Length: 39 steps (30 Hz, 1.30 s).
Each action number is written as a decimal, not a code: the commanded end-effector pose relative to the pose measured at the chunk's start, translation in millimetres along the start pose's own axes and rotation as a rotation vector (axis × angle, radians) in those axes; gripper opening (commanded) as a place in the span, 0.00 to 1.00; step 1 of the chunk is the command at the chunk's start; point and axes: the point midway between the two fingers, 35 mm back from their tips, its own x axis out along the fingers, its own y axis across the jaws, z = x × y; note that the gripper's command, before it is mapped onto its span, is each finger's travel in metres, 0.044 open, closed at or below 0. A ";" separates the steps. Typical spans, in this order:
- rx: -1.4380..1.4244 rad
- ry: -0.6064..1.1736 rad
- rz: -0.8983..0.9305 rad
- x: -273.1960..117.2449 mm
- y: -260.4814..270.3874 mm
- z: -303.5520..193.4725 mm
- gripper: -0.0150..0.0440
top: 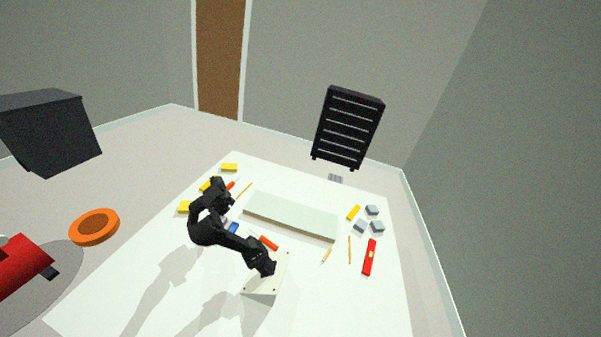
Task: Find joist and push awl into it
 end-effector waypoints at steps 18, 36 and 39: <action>0.006 -0.009 -0.005 26.1 1.5 -6.2 0.25; 0.002 -0.006 0.001 24.8 2.4 -6.4 0.83; -0.002 0.006 0.002 7.6 -1.5 -3.0 0.97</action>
